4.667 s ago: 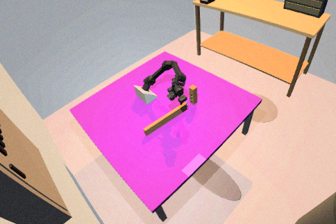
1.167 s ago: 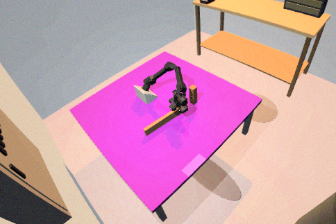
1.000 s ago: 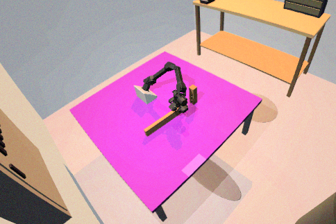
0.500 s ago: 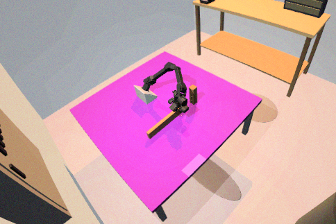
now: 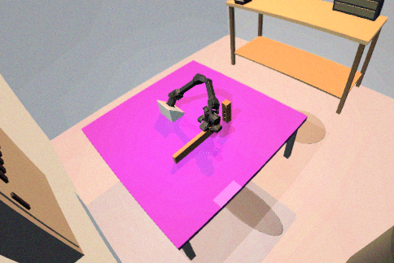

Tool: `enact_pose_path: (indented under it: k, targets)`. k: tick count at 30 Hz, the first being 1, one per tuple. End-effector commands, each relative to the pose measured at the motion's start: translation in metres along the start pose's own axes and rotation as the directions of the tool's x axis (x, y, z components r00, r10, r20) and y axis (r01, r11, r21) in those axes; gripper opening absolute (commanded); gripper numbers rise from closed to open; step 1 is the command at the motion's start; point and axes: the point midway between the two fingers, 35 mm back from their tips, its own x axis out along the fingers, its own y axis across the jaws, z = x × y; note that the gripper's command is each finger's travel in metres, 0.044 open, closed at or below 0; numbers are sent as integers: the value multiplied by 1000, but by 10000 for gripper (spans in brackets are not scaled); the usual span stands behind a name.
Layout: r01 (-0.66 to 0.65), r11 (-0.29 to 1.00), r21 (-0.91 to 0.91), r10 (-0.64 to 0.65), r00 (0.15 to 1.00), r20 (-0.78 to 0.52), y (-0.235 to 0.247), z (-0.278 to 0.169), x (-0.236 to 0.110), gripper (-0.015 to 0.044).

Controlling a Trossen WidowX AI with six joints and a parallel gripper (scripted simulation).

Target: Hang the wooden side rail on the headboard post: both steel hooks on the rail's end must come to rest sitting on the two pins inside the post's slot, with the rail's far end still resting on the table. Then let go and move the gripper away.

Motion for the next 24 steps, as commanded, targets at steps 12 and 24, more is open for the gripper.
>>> enact_pose_path:
  k: [12, 24]
  targets:
    - [-5, 1000, -11, 5, 1000, 1, 0, 0, 0, 0]
    - [-11, 1000, -27, 12, 1000, 1, 0, 0, -2, 0]
